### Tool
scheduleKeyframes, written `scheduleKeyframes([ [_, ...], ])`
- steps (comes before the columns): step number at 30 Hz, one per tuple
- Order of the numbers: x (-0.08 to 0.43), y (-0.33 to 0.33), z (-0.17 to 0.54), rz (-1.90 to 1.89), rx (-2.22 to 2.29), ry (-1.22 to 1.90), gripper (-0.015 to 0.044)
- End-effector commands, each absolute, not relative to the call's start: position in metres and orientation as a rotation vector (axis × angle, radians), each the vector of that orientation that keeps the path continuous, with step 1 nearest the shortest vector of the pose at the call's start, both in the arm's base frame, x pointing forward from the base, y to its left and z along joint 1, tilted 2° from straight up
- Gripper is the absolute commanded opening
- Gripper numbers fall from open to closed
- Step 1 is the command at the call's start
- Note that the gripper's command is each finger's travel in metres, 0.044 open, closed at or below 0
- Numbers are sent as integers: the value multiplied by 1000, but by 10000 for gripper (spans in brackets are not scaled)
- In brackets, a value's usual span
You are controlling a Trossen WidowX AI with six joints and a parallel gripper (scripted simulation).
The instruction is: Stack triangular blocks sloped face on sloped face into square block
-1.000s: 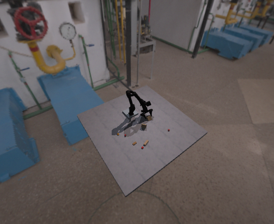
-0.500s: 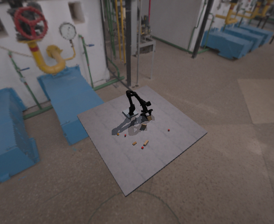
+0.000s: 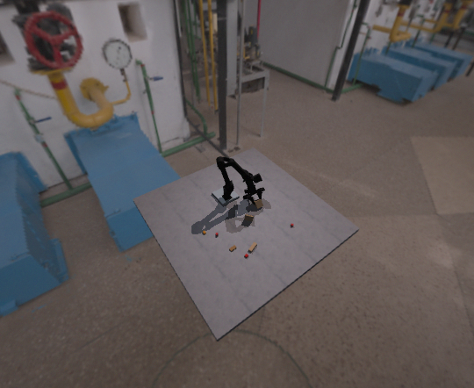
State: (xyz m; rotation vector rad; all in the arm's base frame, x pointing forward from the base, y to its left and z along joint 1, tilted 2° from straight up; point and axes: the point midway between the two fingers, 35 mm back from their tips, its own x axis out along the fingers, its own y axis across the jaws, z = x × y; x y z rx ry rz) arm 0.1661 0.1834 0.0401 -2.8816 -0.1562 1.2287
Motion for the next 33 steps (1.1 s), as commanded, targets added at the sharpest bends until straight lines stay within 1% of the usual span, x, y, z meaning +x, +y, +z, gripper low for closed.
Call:
scheduleKeyframes([
  [1, 168, 188, 60, 1217, -2876, -165, 0],
  [16, 167, 178, 125, 1216, -2876, -165, 0],
  [22, 168, 179, 122, 1213, -2852, -146, 0],
  [33, 171, 180, 121, 1201, -2535, 96, 0],
])
